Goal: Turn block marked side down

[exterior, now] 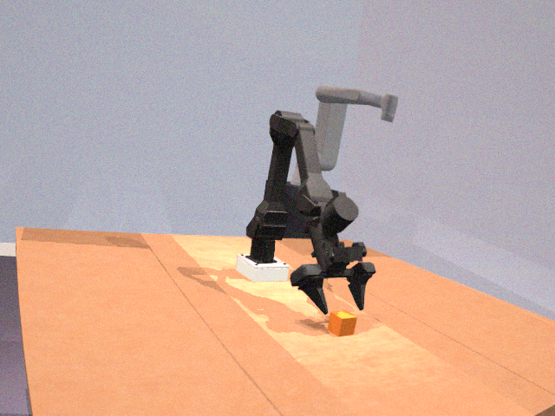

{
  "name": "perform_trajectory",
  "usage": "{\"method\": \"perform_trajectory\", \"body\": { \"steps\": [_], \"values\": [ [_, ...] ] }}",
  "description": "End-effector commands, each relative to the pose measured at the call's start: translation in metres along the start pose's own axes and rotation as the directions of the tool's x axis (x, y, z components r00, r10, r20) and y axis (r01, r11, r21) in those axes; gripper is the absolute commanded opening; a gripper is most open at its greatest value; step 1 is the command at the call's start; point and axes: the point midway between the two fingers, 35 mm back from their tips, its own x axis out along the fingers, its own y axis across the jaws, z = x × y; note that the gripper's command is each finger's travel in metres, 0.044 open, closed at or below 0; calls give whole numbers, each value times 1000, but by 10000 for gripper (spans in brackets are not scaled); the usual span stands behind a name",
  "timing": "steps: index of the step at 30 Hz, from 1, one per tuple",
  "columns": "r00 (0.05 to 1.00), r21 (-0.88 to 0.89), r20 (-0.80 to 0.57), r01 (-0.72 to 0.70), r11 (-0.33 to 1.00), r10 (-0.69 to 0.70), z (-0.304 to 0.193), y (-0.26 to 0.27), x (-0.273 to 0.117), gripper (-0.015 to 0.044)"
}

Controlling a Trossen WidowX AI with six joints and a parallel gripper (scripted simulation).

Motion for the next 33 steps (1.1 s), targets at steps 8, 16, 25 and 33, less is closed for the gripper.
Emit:
{"method": "perform_trajectory", "body": {
  "steps": [8,16,25,33],
  "values": [
    [985,-7,-172,11,1000,-12,17,0,-52,440],
    [955,-4,-296,10,1000,-10,33,-1,-46,440],
    [847,-3,-531,10,1000,-10,56,-1,-39,440],
    [772,-6,-635,11,1000,-12,63,-2,-39,440]
  ]
}}
